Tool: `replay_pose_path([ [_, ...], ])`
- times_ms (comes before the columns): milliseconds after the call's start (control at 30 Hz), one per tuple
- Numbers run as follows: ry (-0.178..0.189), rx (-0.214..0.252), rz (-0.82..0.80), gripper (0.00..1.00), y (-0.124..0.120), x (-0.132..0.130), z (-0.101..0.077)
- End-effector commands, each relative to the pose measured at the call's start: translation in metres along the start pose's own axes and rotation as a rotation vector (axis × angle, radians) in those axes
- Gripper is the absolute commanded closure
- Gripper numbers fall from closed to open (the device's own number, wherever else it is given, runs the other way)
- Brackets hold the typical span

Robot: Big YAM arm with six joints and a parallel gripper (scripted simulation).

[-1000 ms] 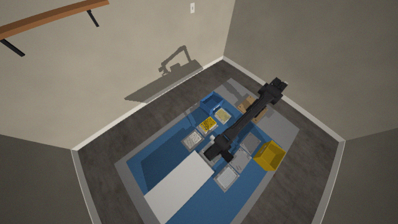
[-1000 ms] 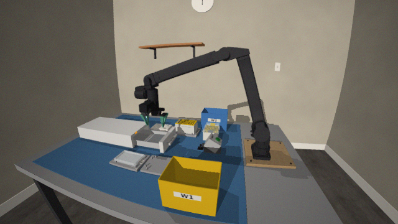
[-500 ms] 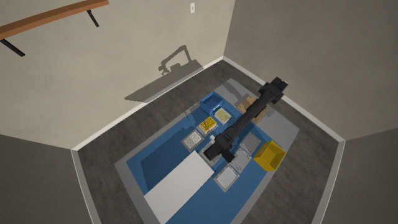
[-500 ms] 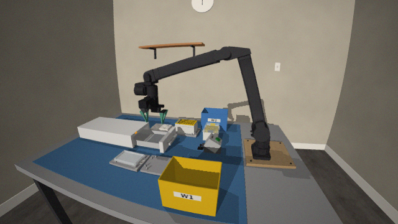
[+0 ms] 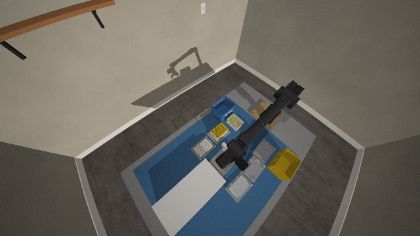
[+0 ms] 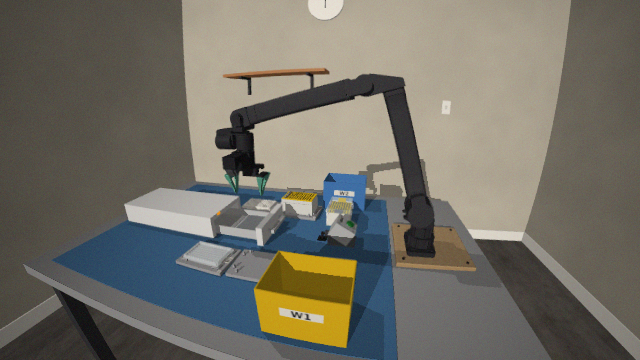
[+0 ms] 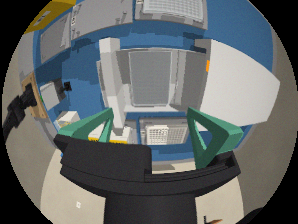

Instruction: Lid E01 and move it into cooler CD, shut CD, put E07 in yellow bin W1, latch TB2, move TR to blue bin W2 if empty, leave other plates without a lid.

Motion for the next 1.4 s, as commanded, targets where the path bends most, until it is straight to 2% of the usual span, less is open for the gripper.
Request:
replay_pose_path([
  [0,-0.046,0.009,-0.003,0.00,-0.002,-0.006,-0.021],
  [1233,-0.046,0.009,-0.003,0.00,-0.002,-0.006,-0.021],
  [1267,-0.040,0.009,-0.013,1.00,0.005,0.005,-0.022],
  [1367,-0.050,0.011,-0.013,1.00,0.006,0.015,-0.020],
])
Point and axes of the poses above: the point where the finger pads meet when closed, its own z axis out along the fingers, its own x axis across the jaws, y = z × x, the point moved 10 cm from there along -z, back along the fingers, and after that the axes turned 10 degrees about -z, right-handed, at the moved point
